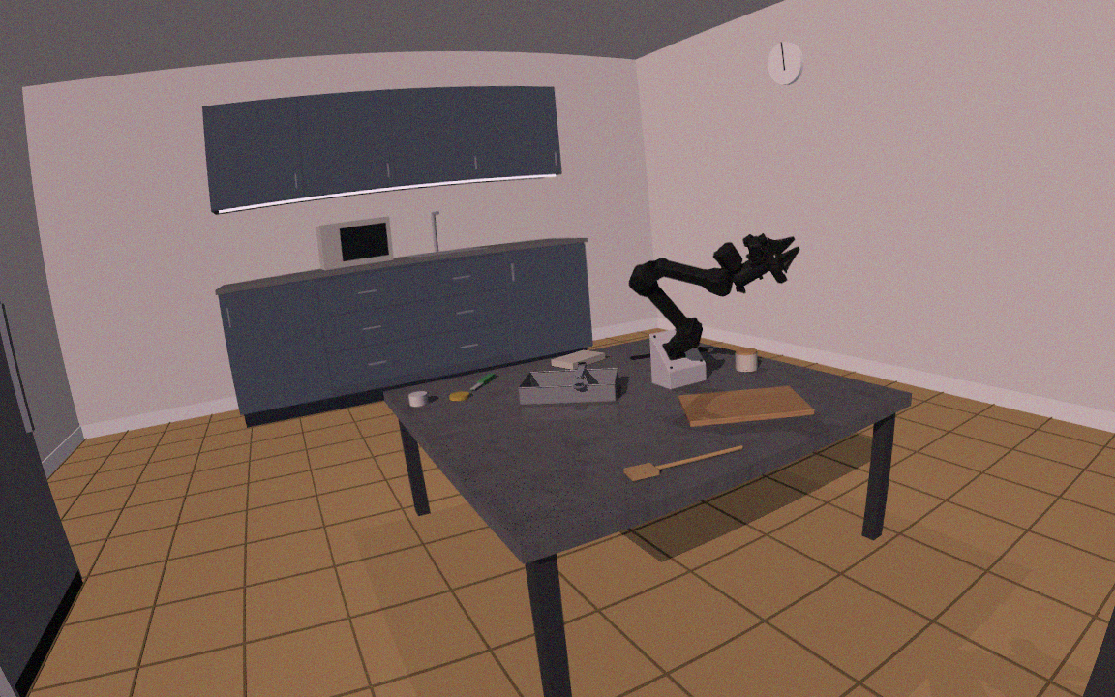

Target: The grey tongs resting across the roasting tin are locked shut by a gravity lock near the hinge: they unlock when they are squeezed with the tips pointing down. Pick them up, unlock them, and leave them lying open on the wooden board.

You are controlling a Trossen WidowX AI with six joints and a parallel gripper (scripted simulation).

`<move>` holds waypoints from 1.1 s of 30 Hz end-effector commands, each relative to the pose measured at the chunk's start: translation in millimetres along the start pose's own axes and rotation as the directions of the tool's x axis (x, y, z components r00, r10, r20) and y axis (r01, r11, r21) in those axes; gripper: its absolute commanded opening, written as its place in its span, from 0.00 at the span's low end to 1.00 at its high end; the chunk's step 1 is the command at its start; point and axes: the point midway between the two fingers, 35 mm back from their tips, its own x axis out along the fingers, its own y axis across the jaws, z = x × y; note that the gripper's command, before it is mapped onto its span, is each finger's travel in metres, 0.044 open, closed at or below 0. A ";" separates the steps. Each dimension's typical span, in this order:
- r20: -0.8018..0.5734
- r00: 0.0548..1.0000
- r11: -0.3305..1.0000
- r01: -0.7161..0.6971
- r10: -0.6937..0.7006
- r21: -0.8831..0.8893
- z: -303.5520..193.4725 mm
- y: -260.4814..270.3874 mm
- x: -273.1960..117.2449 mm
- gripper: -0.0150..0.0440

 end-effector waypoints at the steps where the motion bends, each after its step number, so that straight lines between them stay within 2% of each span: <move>1: -0.131 0.988 0.997 0.075 -0.078 -0.021 -40.7 -22.9 2.0 0.69; 8: -0.342 0.894 0.957 0.277 -0.290 -0.089 -105.3 -89.9 -17.5 0.69; 17: -0.480 0.667 0.813 0.543 -0.570 -0.210 -144.2 -185.7 -83.5 0.69; 27: -0.476 0.289 0.484 0.798 -0.831 -0.359 -128.7 -278.7 -201.8 0.69; 33: -0.423 0.061 0.218 0.917 -0.904 -0.333 -100.4 -308.4 -283.2 0.69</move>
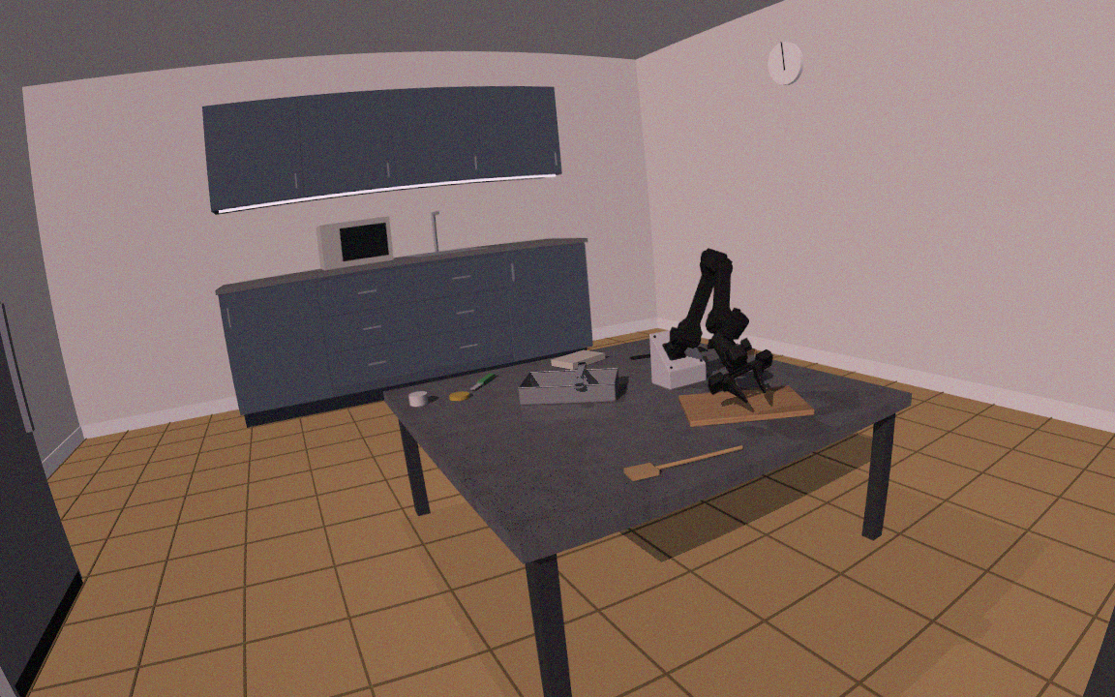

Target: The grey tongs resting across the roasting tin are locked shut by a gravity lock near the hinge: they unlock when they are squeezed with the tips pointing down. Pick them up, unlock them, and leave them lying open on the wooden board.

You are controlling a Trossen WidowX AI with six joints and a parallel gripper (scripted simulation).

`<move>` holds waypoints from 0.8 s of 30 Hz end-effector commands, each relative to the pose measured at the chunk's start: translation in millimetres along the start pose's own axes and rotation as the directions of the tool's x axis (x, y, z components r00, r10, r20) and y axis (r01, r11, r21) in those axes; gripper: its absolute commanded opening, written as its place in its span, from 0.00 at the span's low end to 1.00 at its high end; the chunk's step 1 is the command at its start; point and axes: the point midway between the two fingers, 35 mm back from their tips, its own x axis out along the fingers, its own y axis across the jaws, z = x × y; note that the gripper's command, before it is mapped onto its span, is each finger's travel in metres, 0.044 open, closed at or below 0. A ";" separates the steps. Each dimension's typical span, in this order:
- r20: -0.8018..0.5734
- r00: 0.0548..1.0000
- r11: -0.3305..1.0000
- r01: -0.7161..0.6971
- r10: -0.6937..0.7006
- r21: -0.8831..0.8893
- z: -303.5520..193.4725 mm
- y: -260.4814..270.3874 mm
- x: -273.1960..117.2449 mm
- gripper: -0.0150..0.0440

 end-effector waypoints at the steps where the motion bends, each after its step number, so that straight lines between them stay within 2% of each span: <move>1: -0.032 0.987 0.982 0.160 -0.158 0.103 -5.8 -59.0 -5.0 0.69; 7: -0.096 0.906 0.854 0.421 -0.412 0.306 -17.1 -161.7 -36.0 0.69; 14: -0.158 0.742 0.580 0.621 -0.651 0.527 -31.7 -262.0 -108.0 0.69; 19: -0.226 0.604 0.319 0.659 -0.764 0.681 -51.9 -317.4 -176.6 0.69; 24: -0.306 0.468 0.020 0.572 -0.829 0.820 -79.7 -355.0 -257.5 0.69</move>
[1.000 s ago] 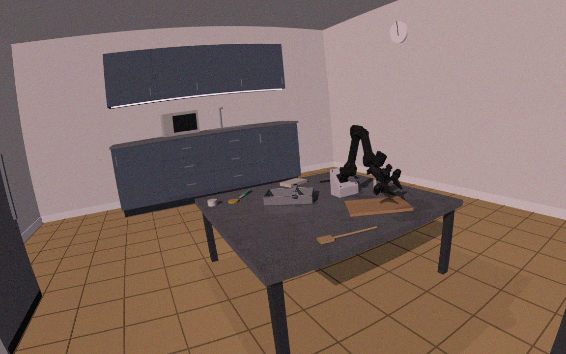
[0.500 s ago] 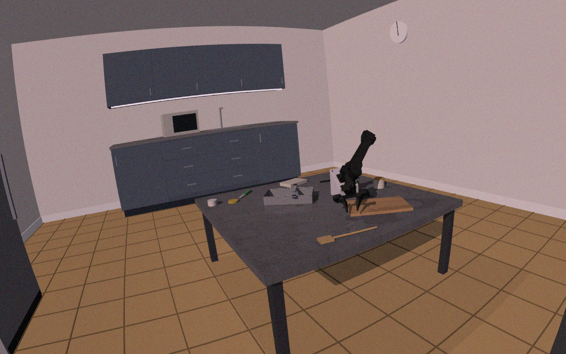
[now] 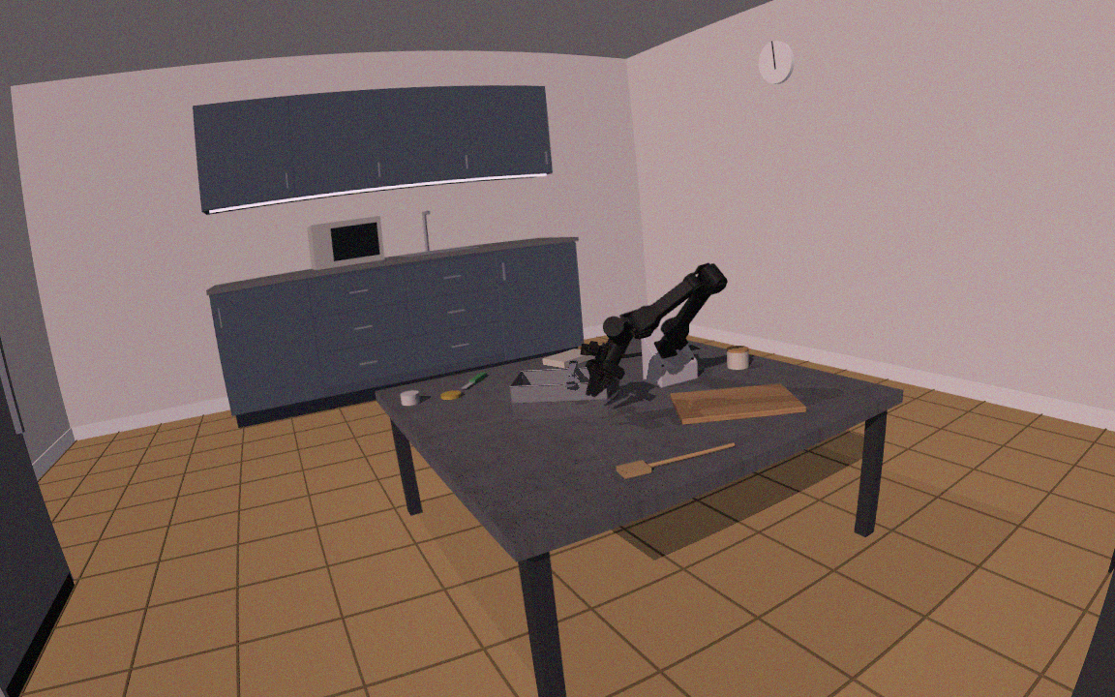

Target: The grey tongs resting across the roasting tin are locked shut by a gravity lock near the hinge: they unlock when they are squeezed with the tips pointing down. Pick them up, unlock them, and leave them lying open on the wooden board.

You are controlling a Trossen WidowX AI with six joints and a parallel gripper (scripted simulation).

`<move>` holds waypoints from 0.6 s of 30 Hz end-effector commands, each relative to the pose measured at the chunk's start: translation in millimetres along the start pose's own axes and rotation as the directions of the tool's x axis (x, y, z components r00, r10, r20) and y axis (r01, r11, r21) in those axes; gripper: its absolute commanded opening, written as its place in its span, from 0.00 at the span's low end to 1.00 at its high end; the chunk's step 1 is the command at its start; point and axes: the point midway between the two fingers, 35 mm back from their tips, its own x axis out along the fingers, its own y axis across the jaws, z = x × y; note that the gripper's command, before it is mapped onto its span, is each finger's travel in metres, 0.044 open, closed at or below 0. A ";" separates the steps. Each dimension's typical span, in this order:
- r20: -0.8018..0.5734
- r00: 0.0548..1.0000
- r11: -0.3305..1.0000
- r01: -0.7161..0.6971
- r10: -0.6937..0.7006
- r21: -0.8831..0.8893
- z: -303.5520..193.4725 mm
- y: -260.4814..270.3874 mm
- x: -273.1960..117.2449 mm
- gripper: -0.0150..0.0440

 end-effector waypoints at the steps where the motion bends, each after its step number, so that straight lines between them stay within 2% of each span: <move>1: 0.028 0.993 0.968 0.104 -0.113 0.229 28.0 -59.6 -7.3 0.69; 5: 0.059 0.979 0.904 0.157 -0.196 0.397 48.0 -107.2 -19.3 0.69; 9: 0.051 0.961 0.770 0.186 -0.272 0.610 61.0 -160.4 -36.7 0.69; 14: 0.000 0.934 0.434 0.166 -0.358 0.886 57.3 -241.2 -67.5 0.69; 18: -0.057 0.928 0.158 0.123 -0.369 0.980 38.3 -287.3 -89.2 0.69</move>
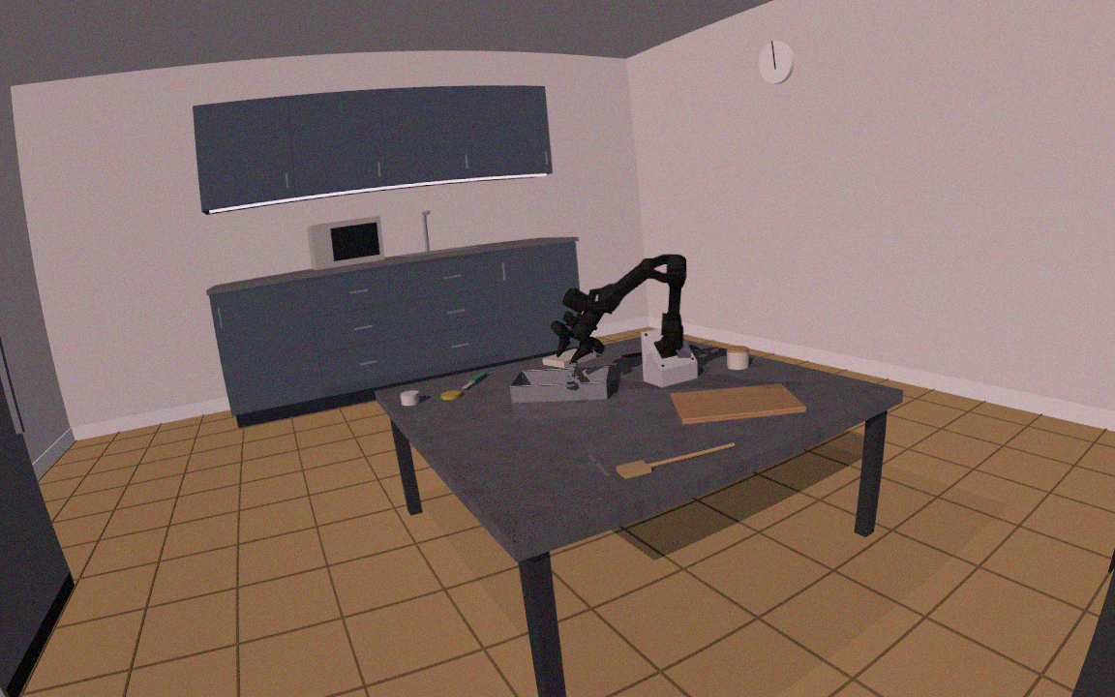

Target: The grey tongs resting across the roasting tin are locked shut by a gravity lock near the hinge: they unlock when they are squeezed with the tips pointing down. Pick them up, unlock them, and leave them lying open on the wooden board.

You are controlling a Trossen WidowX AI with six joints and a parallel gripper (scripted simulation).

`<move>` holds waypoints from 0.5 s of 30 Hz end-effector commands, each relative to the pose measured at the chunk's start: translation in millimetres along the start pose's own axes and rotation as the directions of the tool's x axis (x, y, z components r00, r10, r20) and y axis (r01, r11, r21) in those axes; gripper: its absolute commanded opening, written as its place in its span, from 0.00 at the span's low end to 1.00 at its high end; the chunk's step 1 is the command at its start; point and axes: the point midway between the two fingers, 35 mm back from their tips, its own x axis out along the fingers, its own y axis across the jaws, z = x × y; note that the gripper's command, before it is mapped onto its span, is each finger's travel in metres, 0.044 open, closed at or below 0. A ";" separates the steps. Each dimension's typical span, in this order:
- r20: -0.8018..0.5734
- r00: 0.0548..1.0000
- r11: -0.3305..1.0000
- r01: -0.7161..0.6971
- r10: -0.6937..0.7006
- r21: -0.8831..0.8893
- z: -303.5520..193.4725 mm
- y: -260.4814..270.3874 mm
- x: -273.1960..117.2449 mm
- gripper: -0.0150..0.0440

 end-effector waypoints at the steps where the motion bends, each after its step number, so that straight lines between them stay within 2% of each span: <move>1: -0.022 0.998 0.966 0.060 -0.057 0.251 27.7 -37.0 -1.7 0.69; 3: -0.051 0.996 0.905 0.090 -0.075 0.415 40.2 -56.1 -3.3 0.69; 5: -0.066 0.995 0.867 0.103 -0.081 0.487 44.9 -64.7 -4.1 0.69; 15: -0.066 0.995 0.867 0.103 -0.081 0.487 51.0 -70.1 -5.3 0.69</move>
